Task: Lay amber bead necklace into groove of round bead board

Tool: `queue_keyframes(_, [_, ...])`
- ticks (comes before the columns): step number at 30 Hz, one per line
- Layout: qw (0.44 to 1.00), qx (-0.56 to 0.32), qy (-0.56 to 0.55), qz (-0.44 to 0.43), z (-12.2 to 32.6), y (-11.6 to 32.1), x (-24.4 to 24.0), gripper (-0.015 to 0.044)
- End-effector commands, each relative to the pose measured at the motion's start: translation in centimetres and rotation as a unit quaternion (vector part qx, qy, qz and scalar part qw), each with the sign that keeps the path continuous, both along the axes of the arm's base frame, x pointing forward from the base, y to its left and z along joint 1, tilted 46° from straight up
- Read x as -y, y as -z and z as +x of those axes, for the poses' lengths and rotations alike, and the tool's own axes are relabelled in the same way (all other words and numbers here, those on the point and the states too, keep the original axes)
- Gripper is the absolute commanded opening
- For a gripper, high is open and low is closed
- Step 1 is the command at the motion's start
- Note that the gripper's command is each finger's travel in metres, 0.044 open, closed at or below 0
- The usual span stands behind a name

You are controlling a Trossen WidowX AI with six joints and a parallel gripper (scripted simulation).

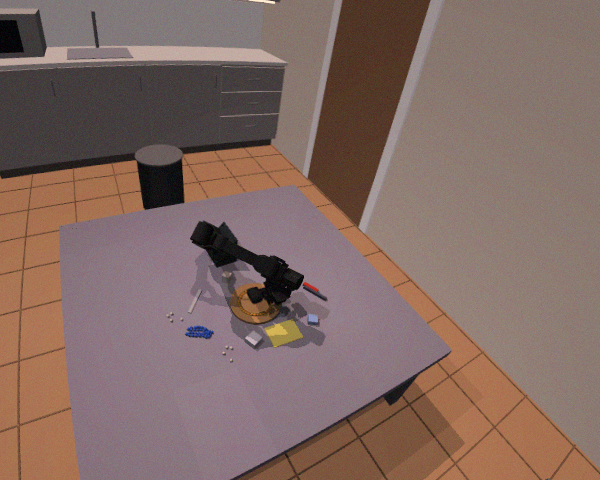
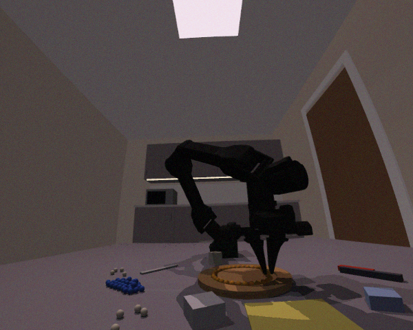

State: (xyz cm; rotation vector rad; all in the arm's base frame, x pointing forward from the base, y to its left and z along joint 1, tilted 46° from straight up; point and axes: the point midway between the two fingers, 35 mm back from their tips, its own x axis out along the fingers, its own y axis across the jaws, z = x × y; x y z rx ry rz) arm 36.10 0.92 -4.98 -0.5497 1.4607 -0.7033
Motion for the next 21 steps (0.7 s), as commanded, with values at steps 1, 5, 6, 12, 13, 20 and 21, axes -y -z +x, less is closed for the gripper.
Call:
queue_keyframes(1, [1.000, 0.002, 0.001, 0.000, 0.1, -0.2, -0.2, 0.0000])
queue_keyframes(5, [1.000, 0.002, 0.001, 0.000, 0.3, 0.4, -0.7, 0.0000])
queue_keyframes(6, [1.000, 0.002, 0.001, 0.000, 0.3, 0.4, -0.7, 0.0000])
queue_keyframes(12, [1.000, 0.002, 0.001, 0.000, 0.3, 0.6, -0.6, 0.0000])
queue_keyframes(13, [1.000, 0.002, 0.001, 0.000, 0.3, 0.7, -0.4, 0.0000])
queue_keyframes(20, [1.000, 0.005, 0.003, 0.000, 0.4, 0.7, -0.3, 0.0053])
queue_keyframes(21, [1.000, 0.005, 0.003, 0.000, 0.4, 0.7, -0.3, 0.0079])
